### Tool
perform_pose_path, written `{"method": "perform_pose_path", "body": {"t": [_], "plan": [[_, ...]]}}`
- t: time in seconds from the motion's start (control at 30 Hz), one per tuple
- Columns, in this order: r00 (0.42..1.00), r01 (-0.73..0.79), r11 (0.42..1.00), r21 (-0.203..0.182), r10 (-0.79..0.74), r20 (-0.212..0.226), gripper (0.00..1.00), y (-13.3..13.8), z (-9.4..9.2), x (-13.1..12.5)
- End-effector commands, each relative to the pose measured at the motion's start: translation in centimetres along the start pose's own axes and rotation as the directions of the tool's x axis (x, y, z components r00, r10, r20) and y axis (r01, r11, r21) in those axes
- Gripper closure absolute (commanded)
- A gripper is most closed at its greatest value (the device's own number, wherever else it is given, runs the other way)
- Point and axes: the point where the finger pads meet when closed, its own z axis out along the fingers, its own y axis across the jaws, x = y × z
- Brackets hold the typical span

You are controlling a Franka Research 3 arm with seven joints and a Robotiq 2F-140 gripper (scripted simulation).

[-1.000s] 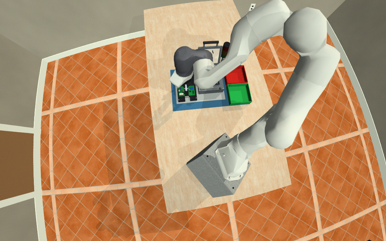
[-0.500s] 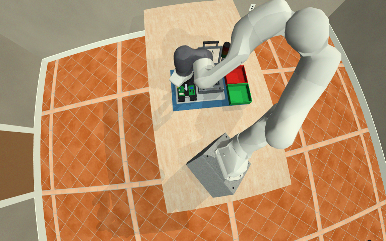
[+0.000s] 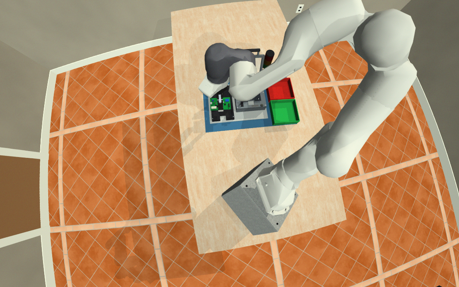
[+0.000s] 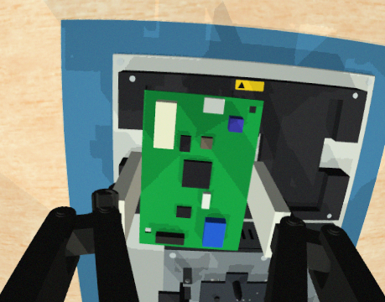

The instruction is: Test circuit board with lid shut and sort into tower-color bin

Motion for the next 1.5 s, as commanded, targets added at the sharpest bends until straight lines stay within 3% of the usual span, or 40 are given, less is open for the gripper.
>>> {"method": "perform_pose_path", "body": {"t": [0.0, 0.2, 1.47], "plan": [[1.000, 0.024, 1.000, 0.011, -0.025, 0.019, 0.54, -0.4, -0.4, -0.6], [1.000, 0.024, 1.000, 0.011, -0.025, 0.019, 0.54, -0.4, -1.6, -0.5], [0.999, 0.035, 0.999, 0.011, -0.036, 0.019, 0.54, -0.2, -1.7, -1.1]]}}
